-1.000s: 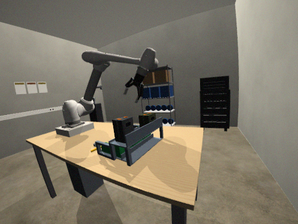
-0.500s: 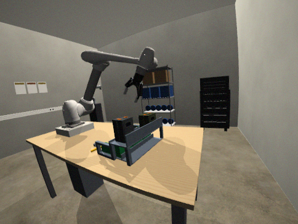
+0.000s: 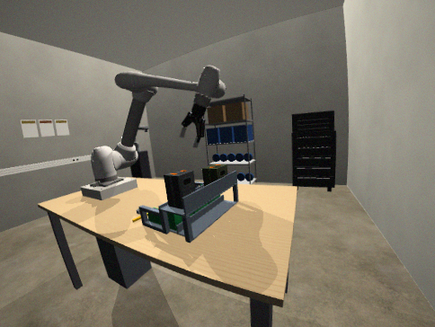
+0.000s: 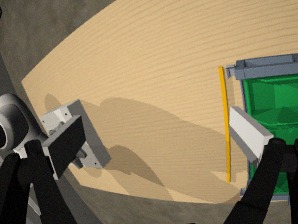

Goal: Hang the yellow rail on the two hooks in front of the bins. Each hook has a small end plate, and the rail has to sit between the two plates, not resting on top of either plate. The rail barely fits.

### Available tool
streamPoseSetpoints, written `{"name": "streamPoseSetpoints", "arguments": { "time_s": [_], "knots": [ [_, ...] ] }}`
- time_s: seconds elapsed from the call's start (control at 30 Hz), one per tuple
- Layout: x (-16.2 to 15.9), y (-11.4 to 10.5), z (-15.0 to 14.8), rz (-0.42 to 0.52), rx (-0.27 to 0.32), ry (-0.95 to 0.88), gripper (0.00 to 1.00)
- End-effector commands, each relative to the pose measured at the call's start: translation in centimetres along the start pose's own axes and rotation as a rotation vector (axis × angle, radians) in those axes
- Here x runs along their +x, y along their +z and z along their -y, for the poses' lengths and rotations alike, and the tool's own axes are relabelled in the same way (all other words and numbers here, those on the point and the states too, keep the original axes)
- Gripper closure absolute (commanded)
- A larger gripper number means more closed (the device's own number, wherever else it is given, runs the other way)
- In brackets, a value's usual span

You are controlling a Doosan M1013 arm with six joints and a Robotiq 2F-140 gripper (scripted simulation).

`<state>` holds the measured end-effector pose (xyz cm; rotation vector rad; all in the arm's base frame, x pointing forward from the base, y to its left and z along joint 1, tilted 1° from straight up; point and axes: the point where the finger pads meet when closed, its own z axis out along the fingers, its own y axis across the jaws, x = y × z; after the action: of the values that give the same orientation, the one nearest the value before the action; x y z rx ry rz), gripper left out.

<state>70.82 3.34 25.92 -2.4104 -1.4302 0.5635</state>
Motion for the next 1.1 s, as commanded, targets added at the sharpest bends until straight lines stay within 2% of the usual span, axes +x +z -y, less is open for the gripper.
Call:
{"name": "streamPoseSetpoints", "arguments": {
  "time_s": [0.0, 0.07, 0.47, 0.63, 1.07],
  "knots": [
    [-0.6, -0.4, 0.5, -0.022, -0.041, 0.102, 0.0],
    [-1.1, -0.6, 0.9, -0.04, -0.069, 0.175, 0.0],
    [-1.1, -0.6, 0.9, -0.04, -0.069, 0.175, 0.0],
    [-2.2, -1.1, 1.8, -0.094, -0.133, 0.356, 0.0],
    [-2.4, -1.2, 1.9, -0.106, -0.145, 0.391, 0.0]
  ]
}}
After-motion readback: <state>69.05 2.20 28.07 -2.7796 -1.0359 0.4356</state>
